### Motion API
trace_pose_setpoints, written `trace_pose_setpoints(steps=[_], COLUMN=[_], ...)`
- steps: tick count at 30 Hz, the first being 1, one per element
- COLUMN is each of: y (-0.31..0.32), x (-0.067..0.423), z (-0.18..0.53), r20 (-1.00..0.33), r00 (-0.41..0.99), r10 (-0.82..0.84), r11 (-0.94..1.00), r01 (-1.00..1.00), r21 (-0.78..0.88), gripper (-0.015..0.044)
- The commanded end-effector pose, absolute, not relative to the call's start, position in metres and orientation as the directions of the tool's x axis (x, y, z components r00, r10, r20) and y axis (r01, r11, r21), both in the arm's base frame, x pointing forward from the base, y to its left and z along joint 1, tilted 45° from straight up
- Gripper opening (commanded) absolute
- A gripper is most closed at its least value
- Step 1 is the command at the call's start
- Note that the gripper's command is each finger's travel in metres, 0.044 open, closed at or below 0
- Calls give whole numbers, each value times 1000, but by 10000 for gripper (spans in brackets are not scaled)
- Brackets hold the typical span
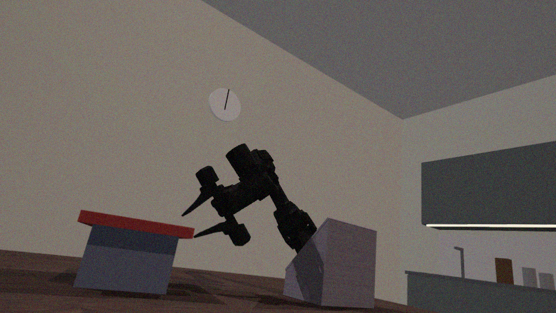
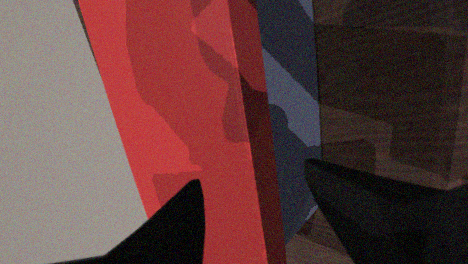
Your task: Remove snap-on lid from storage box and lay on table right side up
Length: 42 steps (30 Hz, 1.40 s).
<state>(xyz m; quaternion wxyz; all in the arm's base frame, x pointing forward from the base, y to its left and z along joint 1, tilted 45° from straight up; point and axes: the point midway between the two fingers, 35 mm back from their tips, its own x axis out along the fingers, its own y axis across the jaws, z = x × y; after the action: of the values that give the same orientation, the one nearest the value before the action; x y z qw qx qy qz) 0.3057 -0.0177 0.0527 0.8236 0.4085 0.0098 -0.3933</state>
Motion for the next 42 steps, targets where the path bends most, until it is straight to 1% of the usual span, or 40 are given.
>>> trace_pose_setpoints(steps=[1, 16, 19, 29, 32, 33, 42], y=[-22, -39, -39, -39, -39, -39, -38], x=[309, 322, 322, 322, 322, 322, 322], z=[50, 45, 45, 45, 45, 45, 47], r20=[-340, -323, -323, -323, -323, -323, -320], r00=[690, 697, 697, 697, 697, 697, 696], r10=[-639, -641, -641, -641, -641, -641, -643], r11=[360, 373, 373, 373, 373, 373, 371], r01=[659, 650, 650, 650, 650, 650, 649], r21=[660, 662, 662, 662, 662, 662, 664], gripper=[235, 235, 156, 90, 11, 0, 0])
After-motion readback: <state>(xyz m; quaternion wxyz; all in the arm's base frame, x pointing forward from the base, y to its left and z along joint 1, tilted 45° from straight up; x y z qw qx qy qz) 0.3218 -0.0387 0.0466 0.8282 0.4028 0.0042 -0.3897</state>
